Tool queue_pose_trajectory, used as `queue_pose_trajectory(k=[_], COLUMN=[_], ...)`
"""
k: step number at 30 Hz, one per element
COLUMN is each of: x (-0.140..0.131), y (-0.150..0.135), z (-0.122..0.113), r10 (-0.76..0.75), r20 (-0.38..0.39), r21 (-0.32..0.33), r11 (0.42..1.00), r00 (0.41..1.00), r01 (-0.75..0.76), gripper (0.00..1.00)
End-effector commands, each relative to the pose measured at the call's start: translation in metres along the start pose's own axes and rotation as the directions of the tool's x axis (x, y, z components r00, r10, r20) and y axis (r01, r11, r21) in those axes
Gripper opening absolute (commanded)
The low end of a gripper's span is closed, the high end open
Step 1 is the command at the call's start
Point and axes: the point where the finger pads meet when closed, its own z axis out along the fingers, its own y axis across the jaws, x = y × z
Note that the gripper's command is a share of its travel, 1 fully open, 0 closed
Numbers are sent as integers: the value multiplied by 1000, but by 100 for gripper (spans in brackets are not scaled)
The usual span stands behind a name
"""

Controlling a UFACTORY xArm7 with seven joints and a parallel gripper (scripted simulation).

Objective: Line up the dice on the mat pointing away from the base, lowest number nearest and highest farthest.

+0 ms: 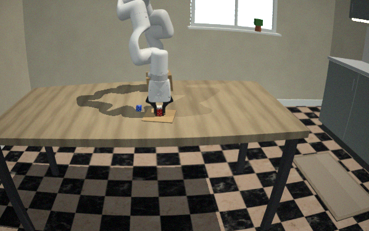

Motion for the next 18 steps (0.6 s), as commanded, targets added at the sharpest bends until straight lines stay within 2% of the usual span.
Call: queue_pose_trajectory(k=[1,11,12,17,18], x=[-1,-1,-1,-1,-1], y=[0,0,0,0,0], z=[-1,-1,-1,-1,-1], r10=[0,0,0,0,0], r20=[4,4,4,4,4], r21=[0,0,0,0,0], r11=[1000,1000,1000,1000,1000], r00=[1000,1000,1000,1000,1000], r01=[0,0,0,0,0], gripper=[21,21,25,29,33])
